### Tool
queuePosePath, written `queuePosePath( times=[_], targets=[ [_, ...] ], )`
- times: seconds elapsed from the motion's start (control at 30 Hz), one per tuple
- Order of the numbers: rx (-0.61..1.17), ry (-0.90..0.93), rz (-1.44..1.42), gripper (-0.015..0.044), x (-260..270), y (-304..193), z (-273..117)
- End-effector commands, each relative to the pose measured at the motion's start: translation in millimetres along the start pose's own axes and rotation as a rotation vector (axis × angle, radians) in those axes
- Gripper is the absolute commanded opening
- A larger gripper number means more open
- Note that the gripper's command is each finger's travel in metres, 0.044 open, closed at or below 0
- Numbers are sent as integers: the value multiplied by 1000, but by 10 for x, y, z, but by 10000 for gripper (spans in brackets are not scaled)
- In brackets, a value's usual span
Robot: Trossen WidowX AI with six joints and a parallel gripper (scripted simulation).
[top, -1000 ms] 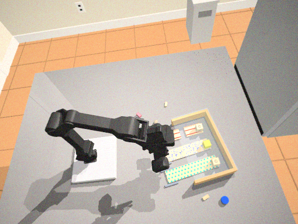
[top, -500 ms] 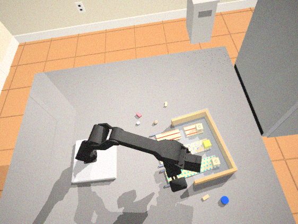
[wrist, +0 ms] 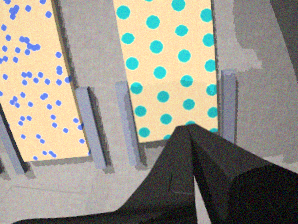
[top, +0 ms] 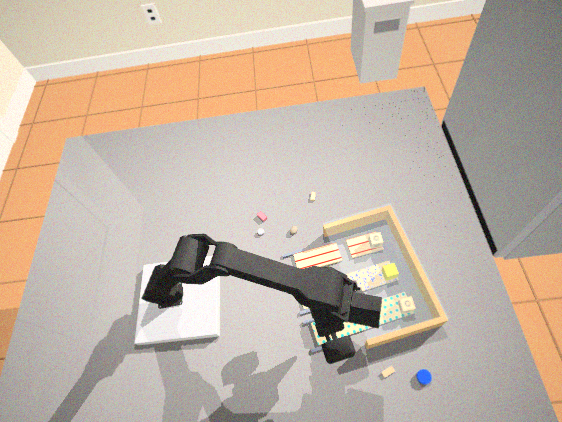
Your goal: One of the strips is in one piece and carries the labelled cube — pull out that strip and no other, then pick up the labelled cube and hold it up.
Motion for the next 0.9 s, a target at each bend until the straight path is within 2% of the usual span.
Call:
queuePosePath(
  times=[0.0,0.87],
  targets=[
    [5,-3,-6,0,-8,-1,88],
    [6,-3,-6,0,-15,-44,513]
  ],
)
Point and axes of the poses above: the point midway between the two fingers, 35 mm back from their tips, its own z axis out along the fingers, its own x axis across the jaws, y = z × x, the point moved 7 cm from there along -z, back along the fingers, and after that the axes turned 12 degrees about z, right-handed, at the moved point
